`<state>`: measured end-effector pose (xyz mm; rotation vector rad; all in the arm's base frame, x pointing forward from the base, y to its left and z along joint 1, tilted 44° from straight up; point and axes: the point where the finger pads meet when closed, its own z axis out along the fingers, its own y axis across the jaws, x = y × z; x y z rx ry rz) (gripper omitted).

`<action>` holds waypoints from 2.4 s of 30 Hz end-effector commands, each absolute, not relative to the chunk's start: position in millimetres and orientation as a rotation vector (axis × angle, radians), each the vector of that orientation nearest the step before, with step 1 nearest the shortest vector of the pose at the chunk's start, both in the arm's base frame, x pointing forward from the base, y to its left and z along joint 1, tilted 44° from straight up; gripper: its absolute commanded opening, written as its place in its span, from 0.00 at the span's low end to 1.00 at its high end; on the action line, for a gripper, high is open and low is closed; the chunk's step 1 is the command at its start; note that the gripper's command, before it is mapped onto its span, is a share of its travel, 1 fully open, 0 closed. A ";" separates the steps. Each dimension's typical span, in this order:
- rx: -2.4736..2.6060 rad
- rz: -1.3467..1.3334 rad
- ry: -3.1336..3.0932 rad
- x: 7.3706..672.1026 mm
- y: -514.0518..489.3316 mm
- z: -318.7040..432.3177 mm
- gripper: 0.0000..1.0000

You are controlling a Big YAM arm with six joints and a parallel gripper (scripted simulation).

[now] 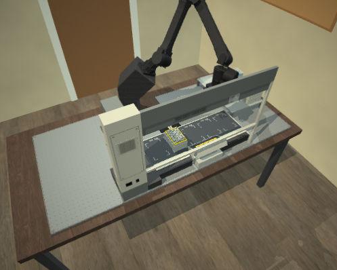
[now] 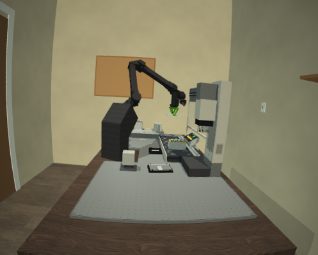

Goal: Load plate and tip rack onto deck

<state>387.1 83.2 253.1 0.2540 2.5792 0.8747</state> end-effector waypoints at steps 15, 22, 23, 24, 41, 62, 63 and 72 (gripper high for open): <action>0.255 0.879 2.573 401.6 99.6 236.0 0.00; 0.247 0.879 2.557 406.9 105.8 234.8 0.00; 0.250 0.879 2.563 406.9 106.7 230.7 0.00; 0.250 0.879 2.563 406.9 106.7 230.7 0.00; 0.256 0.880 2.573 418.7 120.5 208.3 0.00; 0.262 0.879 2.570 432.5 134.7 187.1 0.00; 0.256 0.882 2.574 431.9 138.0 185.2 0.00; 0.252 0.882 2.566 439.3 146.5 177.9 0.00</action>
